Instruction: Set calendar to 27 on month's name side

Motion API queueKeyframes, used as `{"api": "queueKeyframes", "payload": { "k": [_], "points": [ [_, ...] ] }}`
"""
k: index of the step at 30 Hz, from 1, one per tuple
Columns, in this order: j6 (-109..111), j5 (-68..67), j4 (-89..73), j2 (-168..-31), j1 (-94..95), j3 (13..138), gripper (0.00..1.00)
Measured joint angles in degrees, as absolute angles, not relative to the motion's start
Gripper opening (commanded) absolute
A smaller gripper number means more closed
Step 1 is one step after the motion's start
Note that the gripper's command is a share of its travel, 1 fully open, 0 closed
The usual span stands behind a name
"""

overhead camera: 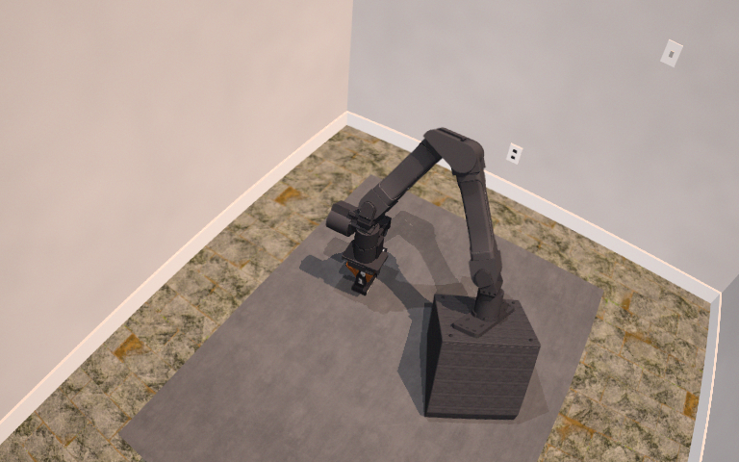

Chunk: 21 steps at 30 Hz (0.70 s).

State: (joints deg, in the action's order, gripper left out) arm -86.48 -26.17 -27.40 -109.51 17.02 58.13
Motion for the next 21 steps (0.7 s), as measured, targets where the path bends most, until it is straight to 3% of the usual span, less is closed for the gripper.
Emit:
{"api": "queueKeyframes", "payload": {
  "k": [21],
  "points": [
    [-85.4, -26.0, -24.6, -111.2, 16.2, 57.8, 0.26]
  ]
}}
